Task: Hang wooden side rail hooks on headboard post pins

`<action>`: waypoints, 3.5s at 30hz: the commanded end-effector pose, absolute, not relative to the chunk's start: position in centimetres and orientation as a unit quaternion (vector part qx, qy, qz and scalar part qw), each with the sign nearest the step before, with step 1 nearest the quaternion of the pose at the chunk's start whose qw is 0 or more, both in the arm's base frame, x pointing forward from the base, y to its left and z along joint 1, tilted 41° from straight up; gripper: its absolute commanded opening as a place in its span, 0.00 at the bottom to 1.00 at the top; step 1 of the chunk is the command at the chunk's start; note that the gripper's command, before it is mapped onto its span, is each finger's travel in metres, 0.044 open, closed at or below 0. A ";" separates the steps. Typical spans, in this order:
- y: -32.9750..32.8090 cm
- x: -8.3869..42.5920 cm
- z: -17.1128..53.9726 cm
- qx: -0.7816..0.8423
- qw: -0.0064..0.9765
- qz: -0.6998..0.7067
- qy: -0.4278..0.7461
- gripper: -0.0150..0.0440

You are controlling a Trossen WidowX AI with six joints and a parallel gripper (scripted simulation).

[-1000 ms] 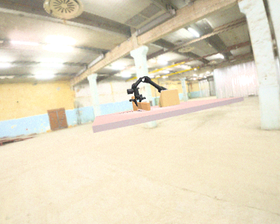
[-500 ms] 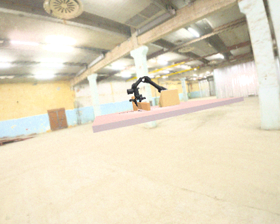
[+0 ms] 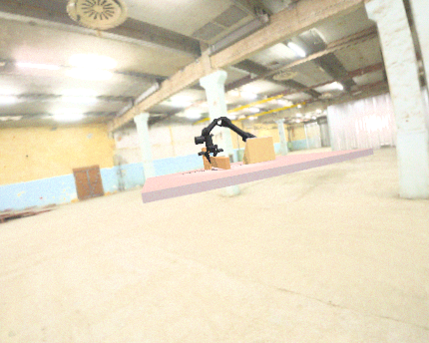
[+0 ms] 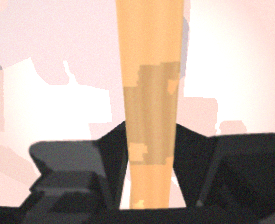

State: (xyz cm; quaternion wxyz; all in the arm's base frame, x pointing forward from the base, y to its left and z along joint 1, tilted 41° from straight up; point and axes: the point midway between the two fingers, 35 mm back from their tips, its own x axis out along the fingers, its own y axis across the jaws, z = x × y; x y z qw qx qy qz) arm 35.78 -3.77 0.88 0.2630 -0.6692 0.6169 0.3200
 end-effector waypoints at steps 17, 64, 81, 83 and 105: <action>-3.8 36.0 1.4 -0.673 0.264 0.317 0.613 0.25; -4.1 36.2 1.8 -0.673 0.264 0.317 0.613 0.25; -4.4 36.0 1.9 -0.673 0.264 0.317 0.613 0.25; -4.4 36.0 1.9 -0.673 0.264 0.317 0.613 0.25; -4.5 36.2 2.1 -0.673 0.264 0.317 0.613 0.25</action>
